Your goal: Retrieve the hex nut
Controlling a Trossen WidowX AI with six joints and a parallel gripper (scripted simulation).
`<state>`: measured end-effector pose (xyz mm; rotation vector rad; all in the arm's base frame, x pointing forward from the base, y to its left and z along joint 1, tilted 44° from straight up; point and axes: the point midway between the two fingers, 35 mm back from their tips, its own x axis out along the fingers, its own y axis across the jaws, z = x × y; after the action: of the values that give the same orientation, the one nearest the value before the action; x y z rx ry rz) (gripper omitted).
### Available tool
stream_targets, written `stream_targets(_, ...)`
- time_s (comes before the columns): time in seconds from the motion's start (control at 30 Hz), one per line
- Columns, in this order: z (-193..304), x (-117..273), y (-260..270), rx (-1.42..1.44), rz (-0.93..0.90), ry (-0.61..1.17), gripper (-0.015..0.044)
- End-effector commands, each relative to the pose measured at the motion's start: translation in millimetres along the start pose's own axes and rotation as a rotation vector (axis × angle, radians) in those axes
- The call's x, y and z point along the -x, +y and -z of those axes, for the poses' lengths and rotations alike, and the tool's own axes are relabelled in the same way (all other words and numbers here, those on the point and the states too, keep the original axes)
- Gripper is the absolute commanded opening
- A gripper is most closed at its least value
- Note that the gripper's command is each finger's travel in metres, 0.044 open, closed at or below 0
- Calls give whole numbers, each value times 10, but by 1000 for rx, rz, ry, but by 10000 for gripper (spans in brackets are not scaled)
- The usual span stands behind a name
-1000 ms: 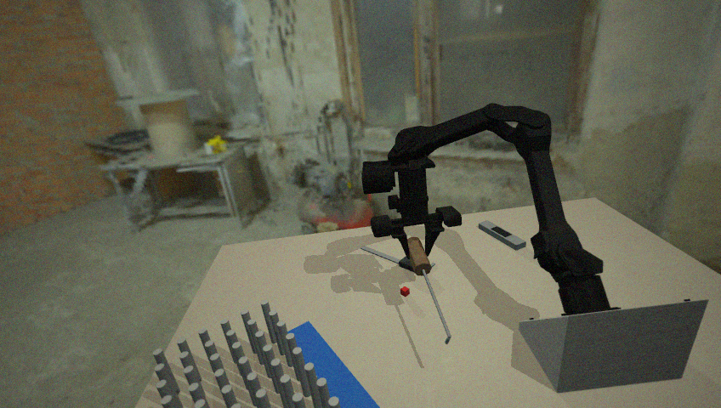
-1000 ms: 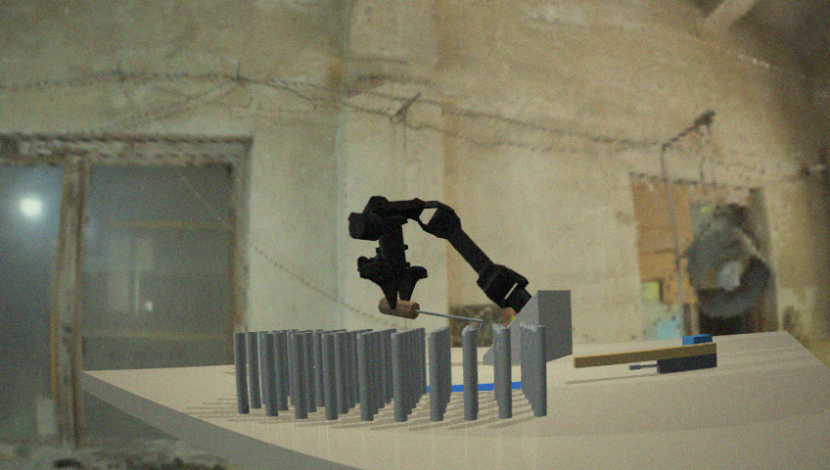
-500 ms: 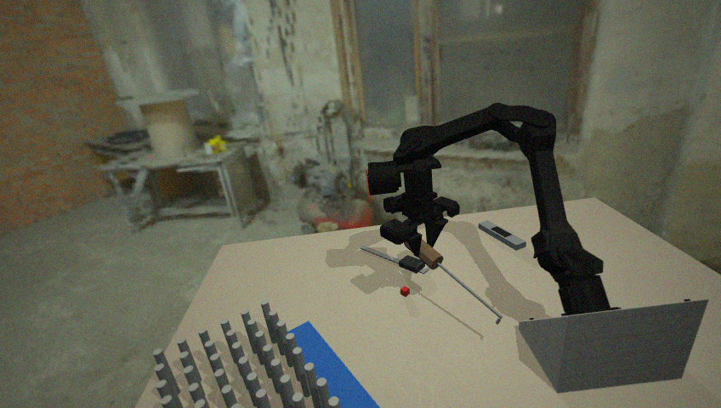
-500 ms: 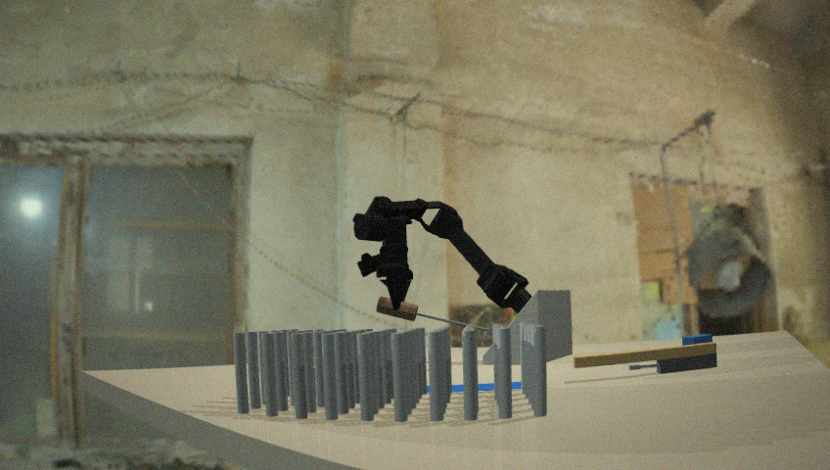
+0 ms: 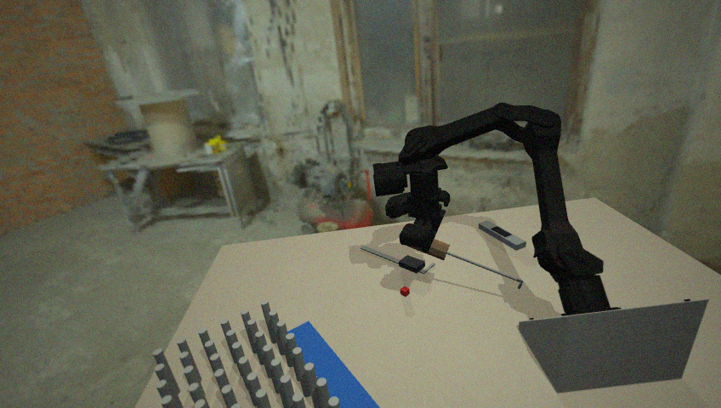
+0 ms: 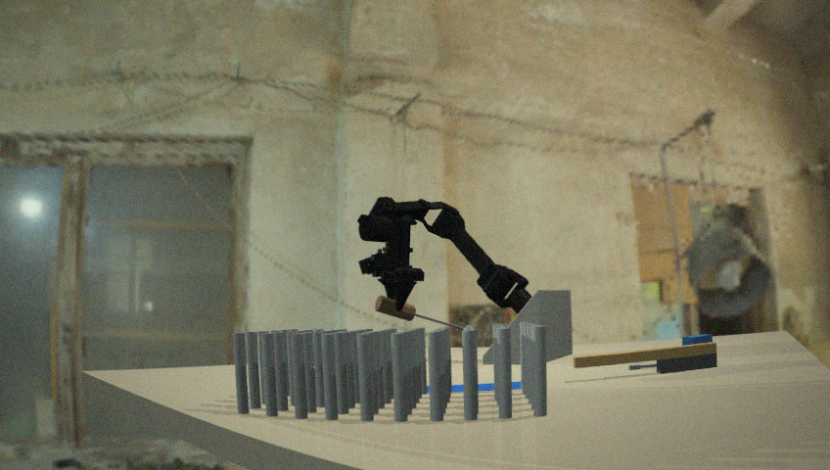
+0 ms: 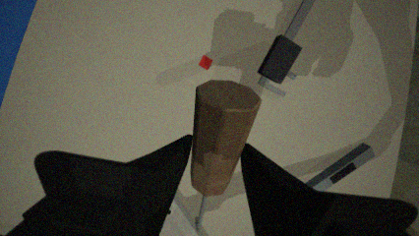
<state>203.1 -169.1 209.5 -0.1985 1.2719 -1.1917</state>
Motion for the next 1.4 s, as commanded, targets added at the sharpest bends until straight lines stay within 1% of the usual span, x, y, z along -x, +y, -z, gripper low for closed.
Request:
stream_targets(0.0,24,3,-55,129,31,-10,0)
stream_targets(0.47,67,10,-236,597,149,-12,0)
stream_targets(0.93,103,33,-407,1057,271,36,0)
stream_targets(1.37,102,8,-401,1078,273,41,0)
